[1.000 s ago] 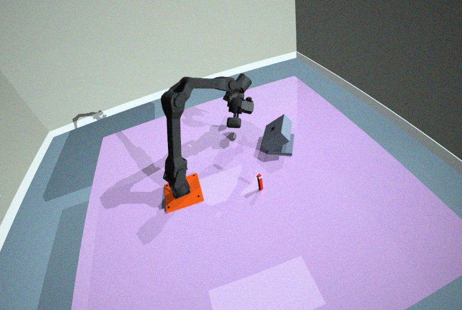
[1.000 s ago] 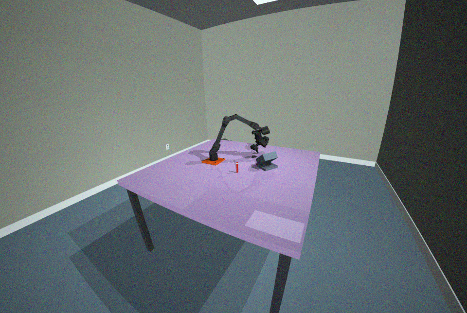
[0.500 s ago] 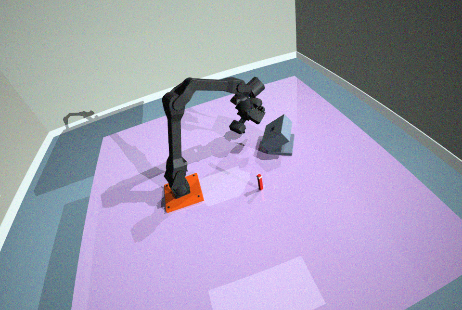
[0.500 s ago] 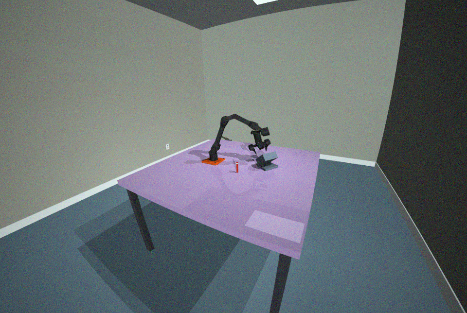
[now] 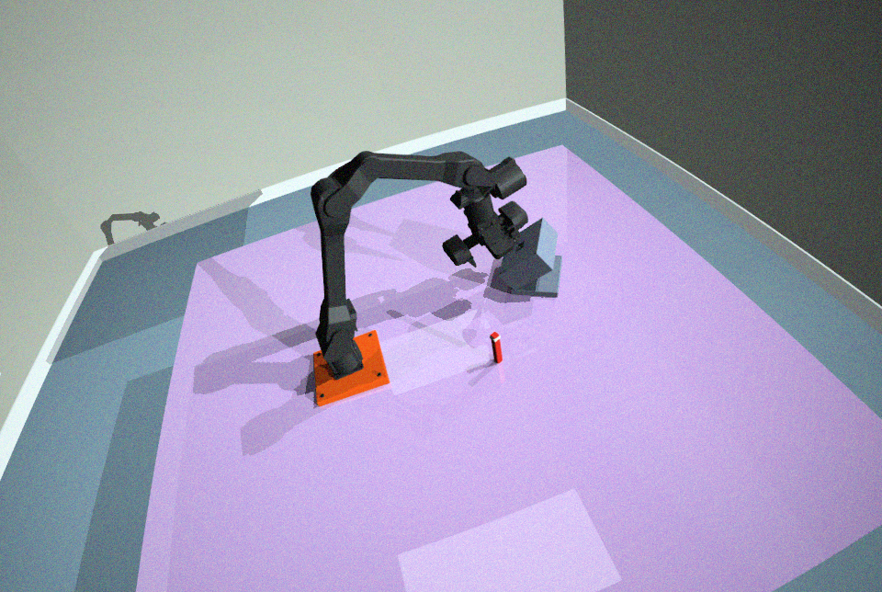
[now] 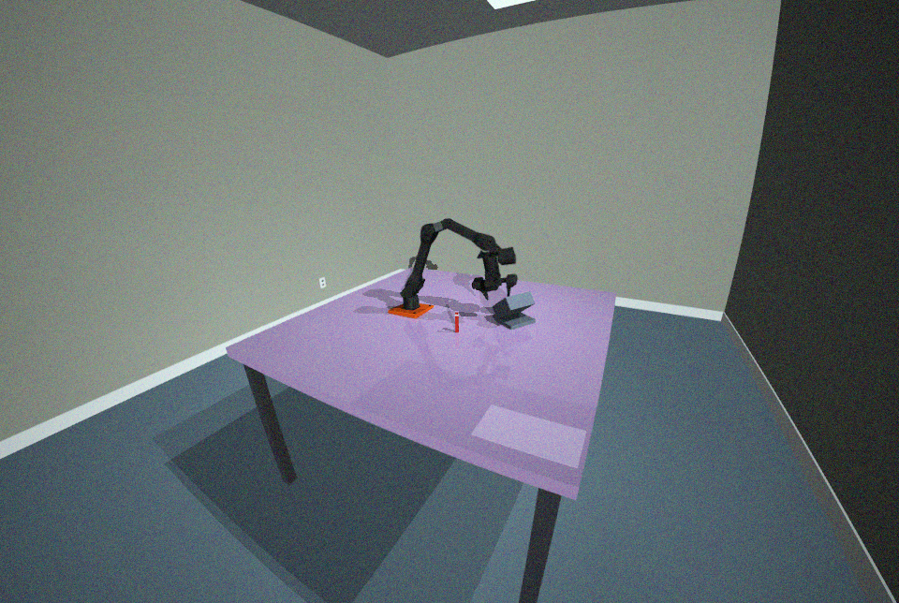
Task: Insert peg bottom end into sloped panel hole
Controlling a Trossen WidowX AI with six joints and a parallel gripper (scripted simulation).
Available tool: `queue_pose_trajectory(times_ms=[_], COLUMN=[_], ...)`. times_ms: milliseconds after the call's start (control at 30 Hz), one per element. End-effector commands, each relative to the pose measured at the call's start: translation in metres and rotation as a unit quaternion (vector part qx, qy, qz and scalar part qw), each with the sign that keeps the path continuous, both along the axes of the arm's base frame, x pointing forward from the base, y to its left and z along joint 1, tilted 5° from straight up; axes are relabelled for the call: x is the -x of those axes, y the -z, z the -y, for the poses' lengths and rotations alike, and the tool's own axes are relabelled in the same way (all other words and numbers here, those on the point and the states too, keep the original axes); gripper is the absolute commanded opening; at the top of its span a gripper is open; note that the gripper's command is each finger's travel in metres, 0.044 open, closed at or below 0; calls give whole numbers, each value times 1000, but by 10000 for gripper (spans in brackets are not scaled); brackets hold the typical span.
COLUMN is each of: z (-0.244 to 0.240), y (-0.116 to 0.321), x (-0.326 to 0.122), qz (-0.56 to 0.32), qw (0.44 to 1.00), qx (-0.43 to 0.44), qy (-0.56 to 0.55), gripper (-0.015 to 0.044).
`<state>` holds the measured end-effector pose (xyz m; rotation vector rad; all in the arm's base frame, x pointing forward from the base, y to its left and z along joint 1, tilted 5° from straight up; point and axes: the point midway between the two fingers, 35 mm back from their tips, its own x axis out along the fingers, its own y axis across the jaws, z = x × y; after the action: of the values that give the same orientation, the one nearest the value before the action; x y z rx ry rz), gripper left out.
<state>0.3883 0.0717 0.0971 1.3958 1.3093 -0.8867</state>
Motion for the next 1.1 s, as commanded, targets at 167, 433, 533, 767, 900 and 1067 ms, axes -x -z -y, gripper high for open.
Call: queue_pose_trajectory(times_ms=[167,433,533,767,900,1067], z=[52,93,108,141,159,180], y=[-1,-3,-3,-5,-7,-9], x=[8,18,23,38,47,61], qz=[-40,-70,-81,-105,-118,-134], qw=[990,966,954,919,894,858], qx=[11,17,19,24,26,29], qy=[135,246,287,380,432,494], gripper=[440,440,440,440,440,440])
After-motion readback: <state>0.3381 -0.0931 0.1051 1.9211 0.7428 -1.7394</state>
